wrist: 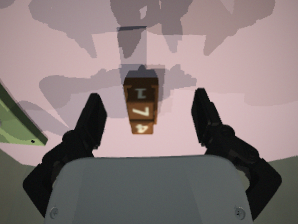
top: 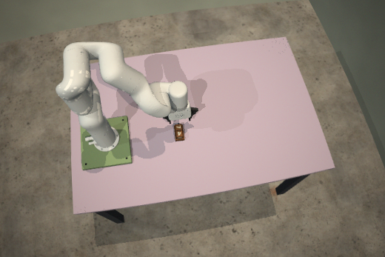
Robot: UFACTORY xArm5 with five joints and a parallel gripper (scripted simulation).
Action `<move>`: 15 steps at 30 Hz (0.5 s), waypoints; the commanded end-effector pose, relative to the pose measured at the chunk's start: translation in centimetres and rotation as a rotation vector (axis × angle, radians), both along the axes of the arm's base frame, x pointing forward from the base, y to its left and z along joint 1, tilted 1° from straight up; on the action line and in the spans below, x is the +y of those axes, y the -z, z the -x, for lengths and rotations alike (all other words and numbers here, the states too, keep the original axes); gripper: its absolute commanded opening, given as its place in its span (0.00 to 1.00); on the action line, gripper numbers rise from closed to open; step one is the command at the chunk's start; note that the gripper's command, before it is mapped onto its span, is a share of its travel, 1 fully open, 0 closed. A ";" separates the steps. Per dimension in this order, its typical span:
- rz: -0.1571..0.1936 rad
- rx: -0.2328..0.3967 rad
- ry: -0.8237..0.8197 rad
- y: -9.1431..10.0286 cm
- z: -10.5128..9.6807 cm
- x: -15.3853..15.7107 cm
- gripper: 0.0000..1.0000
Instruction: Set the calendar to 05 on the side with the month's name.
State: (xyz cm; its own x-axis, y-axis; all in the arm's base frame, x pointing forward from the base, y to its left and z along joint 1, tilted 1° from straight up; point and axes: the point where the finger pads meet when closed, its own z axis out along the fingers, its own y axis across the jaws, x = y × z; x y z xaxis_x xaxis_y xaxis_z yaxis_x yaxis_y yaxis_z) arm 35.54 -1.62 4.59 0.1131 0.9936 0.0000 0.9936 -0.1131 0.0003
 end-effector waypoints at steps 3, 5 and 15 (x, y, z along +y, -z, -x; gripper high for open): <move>0.000 -0.004 0.001 -0.1 0.0 0.7 1.00; 0.000 -0.003 0.001 -0.1 0.2 1.5 1.00; 0.000 -0.003 0.001 -0.1 0.5 2.9 1.00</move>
State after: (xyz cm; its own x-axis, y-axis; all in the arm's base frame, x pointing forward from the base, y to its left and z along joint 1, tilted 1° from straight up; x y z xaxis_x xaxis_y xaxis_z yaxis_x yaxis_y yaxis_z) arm 34.96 1.11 4.55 0.1134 0.9935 -0.0001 0.9935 -0.1134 -0.0004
